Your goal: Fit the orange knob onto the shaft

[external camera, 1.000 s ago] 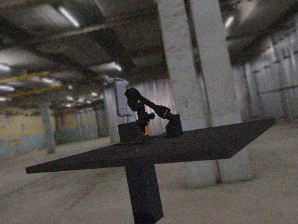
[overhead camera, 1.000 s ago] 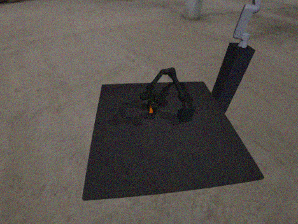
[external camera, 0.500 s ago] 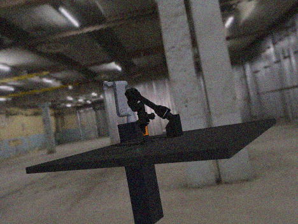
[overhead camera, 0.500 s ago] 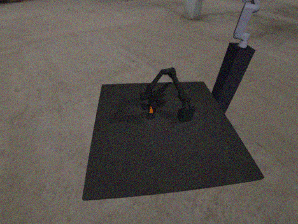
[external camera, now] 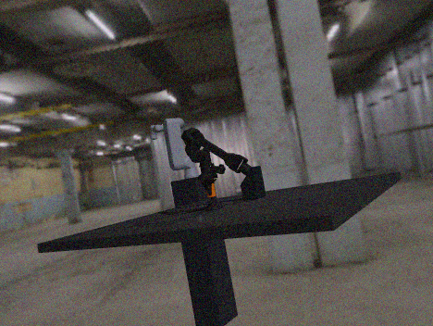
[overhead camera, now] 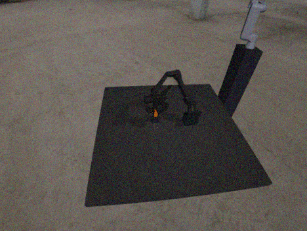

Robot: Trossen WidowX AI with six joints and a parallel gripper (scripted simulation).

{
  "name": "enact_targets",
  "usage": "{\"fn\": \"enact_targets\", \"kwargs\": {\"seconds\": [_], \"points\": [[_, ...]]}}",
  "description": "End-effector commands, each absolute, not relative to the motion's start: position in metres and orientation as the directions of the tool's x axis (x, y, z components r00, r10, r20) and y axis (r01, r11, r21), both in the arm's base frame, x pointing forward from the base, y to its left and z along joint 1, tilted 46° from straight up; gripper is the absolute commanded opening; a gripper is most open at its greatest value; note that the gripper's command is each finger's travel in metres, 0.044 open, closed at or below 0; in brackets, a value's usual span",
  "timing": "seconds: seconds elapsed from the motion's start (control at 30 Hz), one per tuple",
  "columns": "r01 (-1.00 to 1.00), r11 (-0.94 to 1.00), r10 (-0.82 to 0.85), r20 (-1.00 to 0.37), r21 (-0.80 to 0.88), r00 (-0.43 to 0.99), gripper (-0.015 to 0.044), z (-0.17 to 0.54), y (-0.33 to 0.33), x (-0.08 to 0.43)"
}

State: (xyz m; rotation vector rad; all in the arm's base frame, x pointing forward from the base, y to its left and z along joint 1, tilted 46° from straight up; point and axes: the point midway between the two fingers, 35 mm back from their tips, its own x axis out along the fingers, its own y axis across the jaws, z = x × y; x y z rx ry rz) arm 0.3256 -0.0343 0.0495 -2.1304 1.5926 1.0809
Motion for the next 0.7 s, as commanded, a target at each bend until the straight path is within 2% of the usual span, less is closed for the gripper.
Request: {"fn": "enact_targets", "kwargs": {"seconds": [0.0,0.23,0.67], "points": [[-0.906,-0.367,-0.707,-0.696,0.212,0.123,0.0000,0.0512,-0.0305,0.3262],[-0.807,-0.480,-0.707,-0.696,0.345,0.123,0.0000,0.0502,-0.0299,0.3274],[-0.807,-0.480,-0.707,-0.696,0.345,0.123,0.0000,0.0507,-0.0332,0.3268]]}}
